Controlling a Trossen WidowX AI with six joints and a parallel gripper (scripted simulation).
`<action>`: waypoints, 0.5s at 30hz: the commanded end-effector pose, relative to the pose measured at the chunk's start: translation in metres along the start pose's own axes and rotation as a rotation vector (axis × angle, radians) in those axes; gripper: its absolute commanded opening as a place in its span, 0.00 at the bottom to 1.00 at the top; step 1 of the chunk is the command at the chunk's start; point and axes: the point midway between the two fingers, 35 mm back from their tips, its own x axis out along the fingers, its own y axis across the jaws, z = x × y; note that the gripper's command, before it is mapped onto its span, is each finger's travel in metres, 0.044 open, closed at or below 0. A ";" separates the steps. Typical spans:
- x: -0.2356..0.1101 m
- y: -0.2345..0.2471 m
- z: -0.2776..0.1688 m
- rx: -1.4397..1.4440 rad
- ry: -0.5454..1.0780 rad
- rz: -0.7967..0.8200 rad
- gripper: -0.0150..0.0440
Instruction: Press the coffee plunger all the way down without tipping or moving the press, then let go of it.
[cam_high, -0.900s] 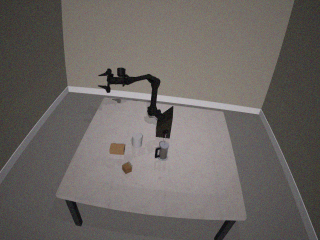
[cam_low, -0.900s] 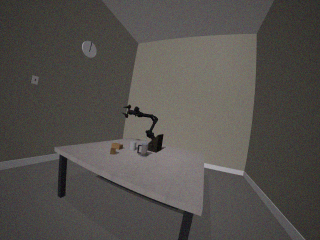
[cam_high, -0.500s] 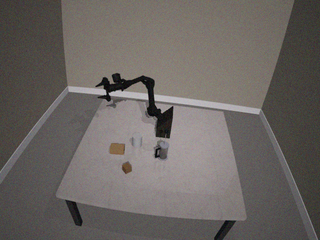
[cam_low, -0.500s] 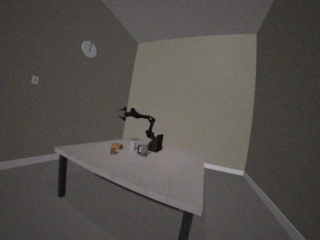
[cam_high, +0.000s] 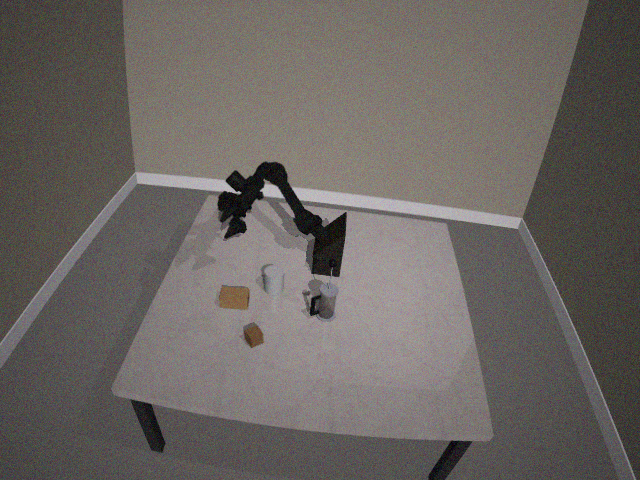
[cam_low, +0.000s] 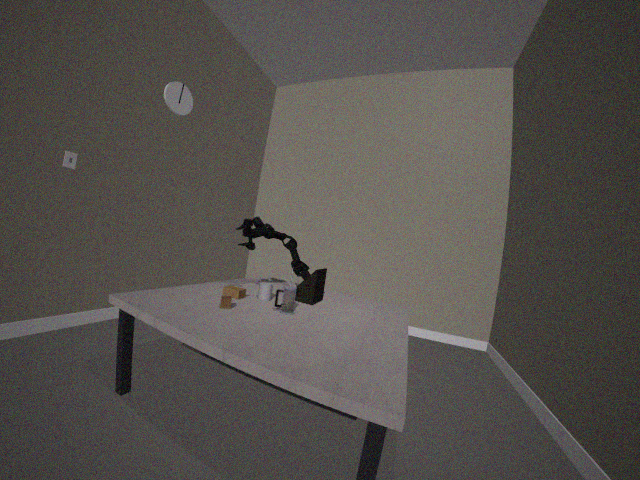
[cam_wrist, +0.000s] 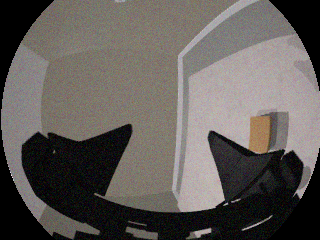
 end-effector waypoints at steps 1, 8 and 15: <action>0.004 0.000 -0.076 -0.198 0.170 -0.043 1.00; -0.027 -0.001 -0.193 -0.618 0.405 -0.038 1.00; -0.092 -0.013 -0.289 -1.172 0.535 0.062 1.00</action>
